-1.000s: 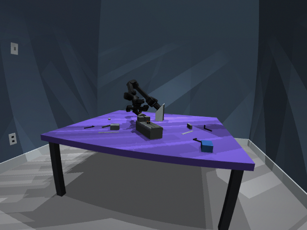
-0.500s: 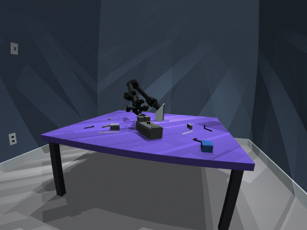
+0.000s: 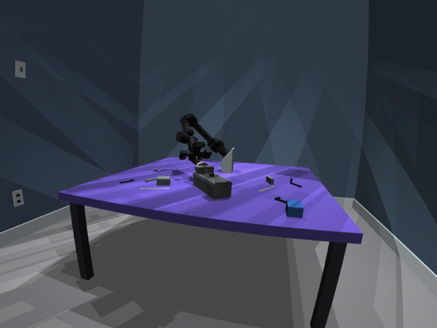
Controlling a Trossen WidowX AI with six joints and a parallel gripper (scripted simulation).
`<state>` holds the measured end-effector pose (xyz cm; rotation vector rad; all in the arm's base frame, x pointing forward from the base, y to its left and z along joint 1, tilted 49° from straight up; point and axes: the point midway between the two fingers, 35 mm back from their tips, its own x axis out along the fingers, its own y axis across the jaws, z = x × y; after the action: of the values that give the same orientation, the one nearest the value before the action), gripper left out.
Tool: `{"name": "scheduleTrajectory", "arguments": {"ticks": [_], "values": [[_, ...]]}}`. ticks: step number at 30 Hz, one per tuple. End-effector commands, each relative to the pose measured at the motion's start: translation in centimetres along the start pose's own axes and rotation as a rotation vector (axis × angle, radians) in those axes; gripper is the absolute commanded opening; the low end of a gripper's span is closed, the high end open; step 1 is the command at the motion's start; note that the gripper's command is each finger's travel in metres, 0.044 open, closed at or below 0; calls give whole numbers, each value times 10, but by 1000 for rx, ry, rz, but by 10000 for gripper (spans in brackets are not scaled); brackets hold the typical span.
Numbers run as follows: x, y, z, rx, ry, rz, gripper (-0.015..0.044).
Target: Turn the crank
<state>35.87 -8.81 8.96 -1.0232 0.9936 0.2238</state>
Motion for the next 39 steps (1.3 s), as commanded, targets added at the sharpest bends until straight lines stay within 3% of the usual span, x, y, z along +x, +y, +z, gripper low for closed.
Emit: {"name": "scheduleTrajectory", "arguments": {"ticks": [1, 16, 33, 39], "values": [[0, -1, 0, -3, -3, -4, 0], [0, 0, 0, 0, 0, 0, 0], [0, 0, 0, 0, 0, 0, 440], [-15, 0, 17, 1, 0, 2, 440]]}}
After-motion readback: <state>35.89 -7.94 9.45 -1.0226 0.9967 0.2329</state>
